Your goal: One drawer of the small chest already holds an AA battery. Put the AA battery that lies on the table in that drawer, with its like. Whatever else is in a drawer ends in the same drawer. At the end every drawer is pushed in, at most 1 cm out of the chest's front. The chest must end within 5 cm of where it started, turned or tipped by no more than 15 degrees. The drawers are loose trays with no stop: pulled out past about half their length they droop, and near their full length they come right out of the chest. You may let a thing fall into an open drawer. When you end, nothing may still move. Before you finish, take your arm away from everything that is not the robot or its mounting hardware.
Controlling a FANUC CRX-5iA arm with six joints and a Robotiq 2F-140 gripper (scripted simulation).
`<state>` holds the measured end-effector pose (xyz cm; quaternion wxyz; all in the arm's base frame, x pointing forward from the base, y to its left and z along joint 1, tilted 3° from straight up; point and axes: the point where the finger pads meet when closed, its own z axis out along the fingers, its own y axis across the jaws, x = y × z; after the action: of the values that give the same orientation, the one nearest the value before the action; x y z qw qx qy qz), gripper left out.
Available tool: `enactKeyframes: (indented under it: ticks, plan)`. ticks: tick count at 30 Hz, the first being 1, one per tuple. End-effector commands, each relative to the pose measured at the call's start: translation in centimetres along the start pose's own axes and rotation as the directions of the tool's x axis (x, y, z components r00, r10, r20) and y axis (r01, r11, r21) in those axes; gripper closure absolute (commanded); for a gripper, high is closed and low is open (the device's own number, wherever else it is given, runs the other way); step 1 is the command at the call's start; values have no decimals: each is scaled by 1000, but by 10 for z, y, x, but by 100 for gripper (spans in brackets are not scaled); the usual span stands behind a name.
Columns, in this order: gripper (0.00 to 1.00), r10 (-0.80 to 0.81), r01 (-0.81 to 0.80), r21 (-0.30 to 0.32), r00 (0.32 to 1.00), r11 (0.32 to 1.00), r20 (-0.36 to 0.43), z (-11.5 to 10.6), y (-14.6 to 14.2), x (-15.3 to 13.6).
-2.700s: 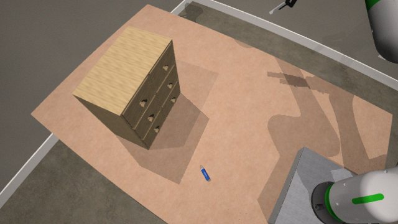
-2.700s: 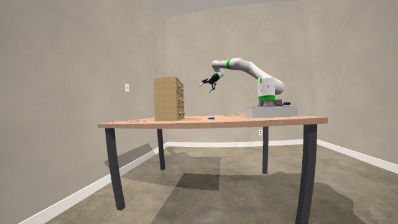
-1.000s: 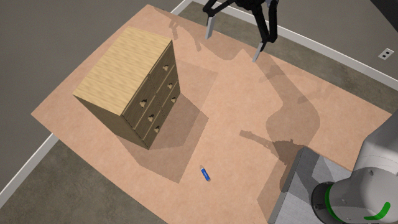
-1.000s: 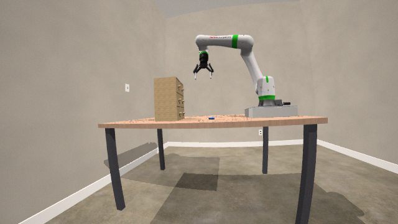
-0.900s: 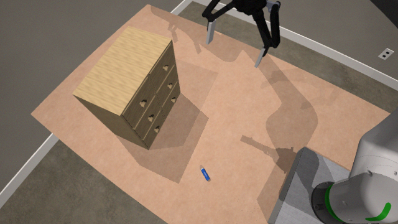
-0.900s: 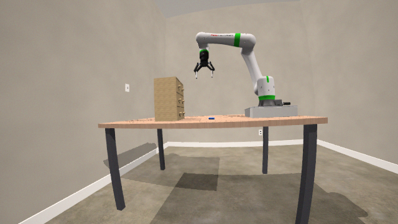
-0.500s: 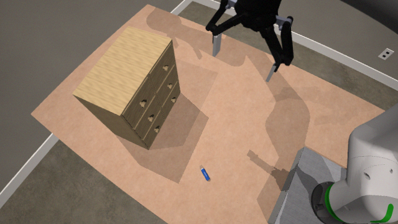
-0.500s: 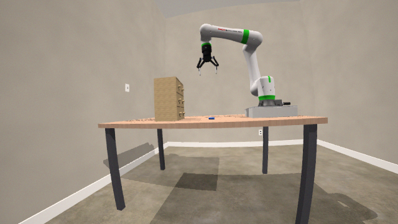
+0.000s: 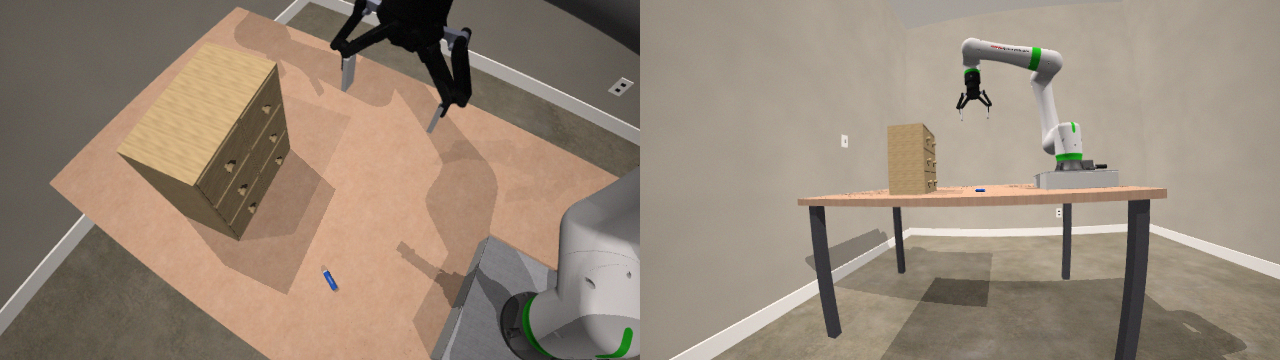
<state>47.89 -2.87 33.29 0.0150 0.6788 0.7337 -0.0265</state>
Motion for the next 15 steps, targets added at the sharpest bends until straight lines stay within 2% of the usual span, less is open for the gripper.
enactKeyframes:
  ticks: [1,15]
  plan:
    - [0,12,-12,0,1000,1000,0,1,0,0]
    - [0,162,-162,0,987,987,0,16,1,0]
